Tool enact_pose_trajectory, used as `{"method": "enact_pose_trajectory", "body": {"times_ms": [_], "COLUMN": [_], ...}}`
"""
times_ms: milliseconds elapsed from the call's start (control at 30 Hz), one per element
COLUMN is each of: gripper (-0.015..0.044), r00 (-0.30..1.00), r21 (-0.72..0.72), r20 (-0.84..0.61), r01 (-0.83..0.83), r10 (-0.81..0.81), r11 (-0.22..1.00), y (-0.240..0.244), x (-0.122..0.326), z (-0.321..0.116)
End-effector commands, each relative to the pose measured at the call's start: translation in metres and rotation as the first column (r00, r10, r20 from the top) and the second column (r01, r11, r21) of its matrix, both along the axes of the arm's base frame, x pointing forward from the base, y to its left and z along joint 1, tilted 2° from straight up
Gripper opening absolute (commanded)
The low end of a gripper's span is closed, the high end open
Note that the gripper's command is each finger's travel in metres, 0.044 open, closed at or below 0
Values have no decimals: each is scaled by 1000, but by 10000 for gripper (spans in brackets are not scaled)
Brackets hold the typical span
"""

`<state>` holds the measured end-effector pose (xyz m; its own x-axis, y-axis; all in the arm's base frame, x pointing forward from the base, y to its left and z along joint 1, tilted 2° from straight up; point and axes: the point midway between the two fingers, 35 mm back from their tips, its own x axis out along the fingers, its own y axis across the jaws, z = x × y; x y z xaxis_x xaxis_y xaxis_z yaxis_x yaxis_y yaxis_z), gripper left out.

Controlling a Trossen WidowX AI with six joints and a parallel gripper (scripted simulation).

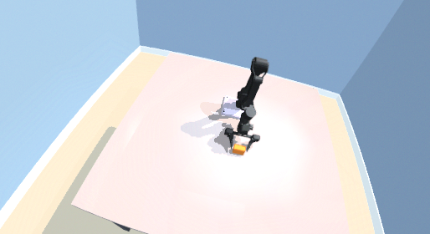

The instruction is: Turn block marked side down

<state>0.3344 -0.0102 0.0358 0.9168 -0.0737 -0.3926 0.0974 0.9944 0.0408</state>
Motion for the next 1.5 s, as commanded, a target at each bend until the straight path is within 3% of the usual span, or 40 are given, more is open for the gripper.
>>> {"method": "enact_pose_trajectory", "body": {"times_ms": [0,1067,1300,1467], "gripper": [440,440,440,440], "r00": [1000,1000,973,914], "r21": [1,1,18,39], "r20": [0,-6,-233,-405], "r01": [6,6,-4,-5], "r10": [-6,-6,8,21], "r11": [1000,1000,1000,999], "y": [-1,-1,-2,-2], "x": [0,1,20,10], "z": [0,-1,8,36]}}
